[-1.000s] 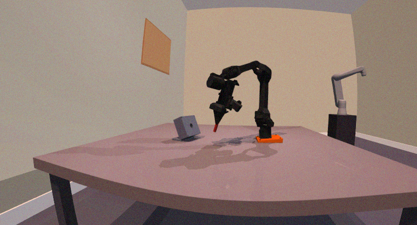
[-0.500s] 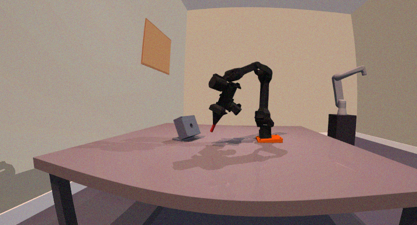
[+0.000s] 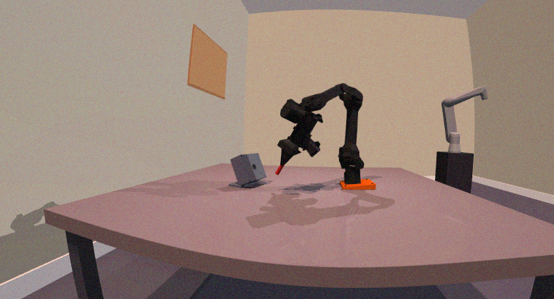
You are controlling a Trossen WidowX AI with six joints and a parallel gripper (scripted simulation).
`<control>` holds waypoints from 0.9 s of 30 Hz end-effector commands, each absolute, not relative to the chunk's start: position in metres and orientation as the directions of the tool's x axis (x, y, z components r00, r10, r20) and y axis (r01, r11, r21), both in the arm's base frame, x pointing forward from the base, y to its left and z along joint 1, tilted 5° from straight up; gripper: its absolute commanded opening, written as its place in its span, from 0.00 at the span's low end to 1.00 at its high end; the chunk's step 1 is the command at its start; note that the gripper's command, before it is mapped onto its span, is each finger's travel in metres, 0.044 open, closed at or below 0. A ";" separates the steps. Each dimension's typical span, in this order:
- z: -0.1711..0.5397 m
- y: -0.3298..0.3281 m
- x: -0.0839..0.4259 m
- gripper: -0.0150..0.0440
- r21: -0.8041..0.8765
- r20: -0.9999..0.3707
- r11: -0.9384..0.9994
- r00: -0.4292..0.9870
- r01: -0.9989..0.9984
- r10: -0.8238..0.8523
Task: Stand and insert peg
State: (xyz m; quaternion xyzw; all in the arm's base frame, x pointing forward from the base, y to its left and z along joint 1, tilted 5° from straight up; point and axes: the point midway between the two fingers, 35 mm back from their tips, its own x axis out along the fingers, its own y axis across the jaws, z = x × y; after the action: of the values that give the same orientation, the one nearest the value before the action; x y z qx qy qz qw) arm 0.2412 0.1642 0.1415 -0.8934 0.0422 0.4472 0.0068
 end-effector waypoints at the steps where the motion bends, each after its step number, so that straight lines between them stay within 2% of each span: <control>1: 0.143 0.164 0.243 0.25 0.028 -0.773 -0.996 0.631 -0.079 -0.072; 27: 0.145 0.159 0.249 0.25 0.029 -0.632 -0.994 0.769 -0.104 -0.099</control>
State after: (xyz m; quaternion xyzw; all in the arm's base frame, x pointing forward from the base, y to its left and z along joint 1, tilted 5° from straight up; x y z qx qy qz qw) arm 0.2489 0.1601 0.1431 -0.9347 0.0531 0.3515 0.0044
